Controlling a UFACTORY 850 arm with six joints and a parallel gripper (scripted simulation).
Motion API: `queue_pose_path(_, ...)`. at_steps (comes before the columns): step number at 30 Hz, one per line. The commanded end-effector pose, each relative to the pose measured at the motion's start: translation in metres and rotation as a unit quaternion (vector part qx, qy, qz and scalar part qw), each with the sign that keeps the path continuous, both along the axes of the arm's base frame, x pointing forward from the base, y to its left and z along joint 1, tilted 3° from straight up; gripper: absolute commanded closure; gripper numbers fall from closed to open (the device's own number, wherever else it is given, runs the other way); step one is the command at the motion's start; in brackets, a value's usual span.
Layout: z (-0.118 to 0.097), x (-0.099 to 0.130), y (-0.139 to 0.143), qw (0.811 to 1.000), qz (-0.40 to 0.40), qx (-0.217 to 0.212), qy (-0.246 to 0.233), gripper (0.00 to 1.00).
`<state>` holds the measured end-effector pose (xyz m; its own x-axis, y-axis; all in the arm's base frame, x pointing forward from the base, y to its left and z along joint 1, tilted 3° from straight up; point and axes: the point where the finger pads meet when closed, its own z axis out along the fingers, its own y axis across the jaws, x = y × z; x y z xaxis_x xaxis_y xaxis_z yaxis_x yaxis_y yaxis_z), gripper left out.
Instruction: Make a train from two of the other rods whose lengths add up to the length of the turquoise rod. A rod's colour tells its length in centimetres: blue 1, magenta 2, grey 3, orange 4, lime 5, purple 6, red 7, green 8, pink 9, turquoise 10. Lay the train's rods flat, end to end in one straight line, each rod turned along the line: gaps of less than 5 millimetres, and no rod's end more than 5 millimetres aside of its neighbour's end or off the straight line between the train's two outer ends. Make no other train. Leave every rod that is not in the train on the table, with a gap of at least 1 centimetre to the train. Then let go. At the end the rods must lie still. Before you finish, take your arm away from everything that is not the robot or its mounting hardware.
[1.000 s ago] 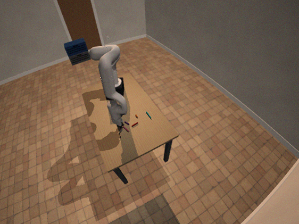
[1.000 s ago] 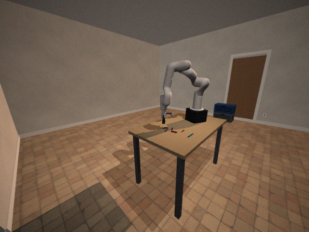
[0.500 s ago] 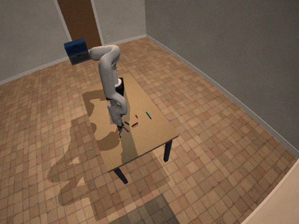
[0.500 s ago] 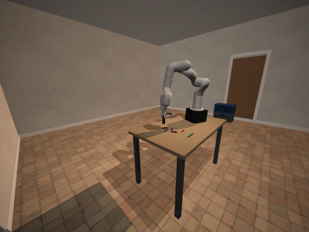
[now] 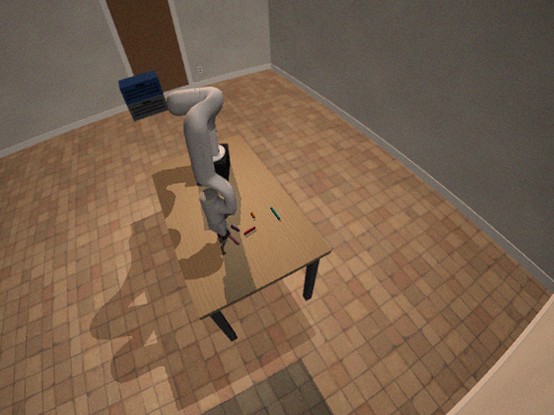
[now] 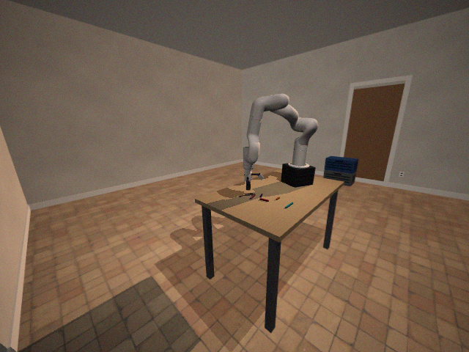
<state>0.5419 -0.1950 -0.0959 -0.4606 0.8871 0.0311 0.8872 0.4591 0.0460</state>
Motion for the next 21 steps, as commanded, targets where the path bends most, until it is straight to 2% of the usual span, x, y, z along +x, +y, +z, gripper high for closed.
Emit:
queue_pose_path(1, -0.009, 0.002, 0.0, 1.0, 0.0, 0.0, -0.001, 0.76)
queue_pose_path(21, -0.031, 0.004, 0.001, 1.0, 0.0, 0.0, -0.001, 0.76)
